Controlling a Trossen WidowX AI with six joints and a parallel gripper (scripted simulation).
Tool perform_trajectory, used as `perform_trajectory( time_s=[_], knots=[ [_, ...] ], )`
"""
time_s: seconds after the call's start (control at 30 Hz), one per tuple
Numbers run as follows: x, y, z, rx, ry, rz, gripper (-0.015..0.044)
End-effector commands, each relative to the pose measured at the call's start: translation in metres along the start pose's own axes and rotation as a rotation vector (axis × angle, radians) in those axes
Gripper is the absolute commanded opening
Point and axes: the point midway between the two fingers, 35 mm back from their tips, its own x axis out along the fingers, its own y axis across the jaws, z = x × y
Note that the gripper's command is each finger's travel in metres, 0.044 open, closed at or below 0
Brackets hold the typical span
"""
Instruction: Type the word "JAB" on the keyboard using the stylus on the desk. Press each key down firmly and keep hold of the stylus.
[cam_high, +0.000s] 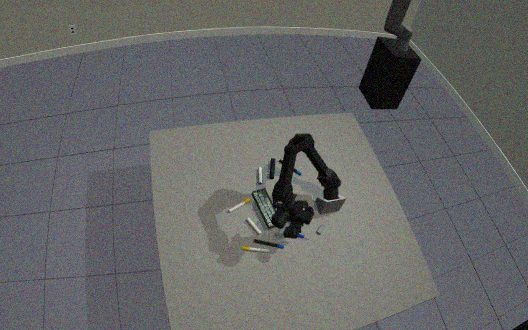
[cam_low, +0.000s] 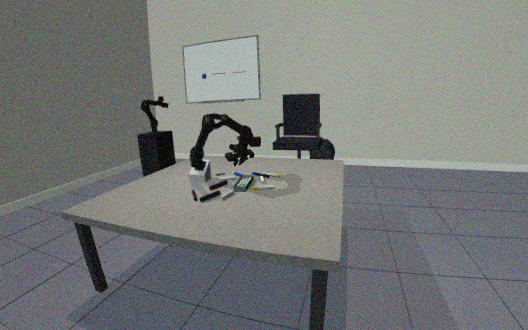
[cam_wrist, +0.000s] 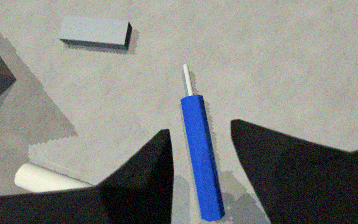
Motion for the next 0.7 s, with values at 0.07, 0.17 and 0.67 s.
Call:
perform_trajectory(
  time_s=[0.07,0.17,0.67],
  knots=[
    [0.001,-0.002,0.000,-0.046,-0.016,0.000,0.0150],
    [0.002,-0.002,0.000,-0.046,-0.016,0.000,0.0150],
    [0.011,-0.002,-0.006,-0.046,-0.015,0.000,0.0150]
  ],
)
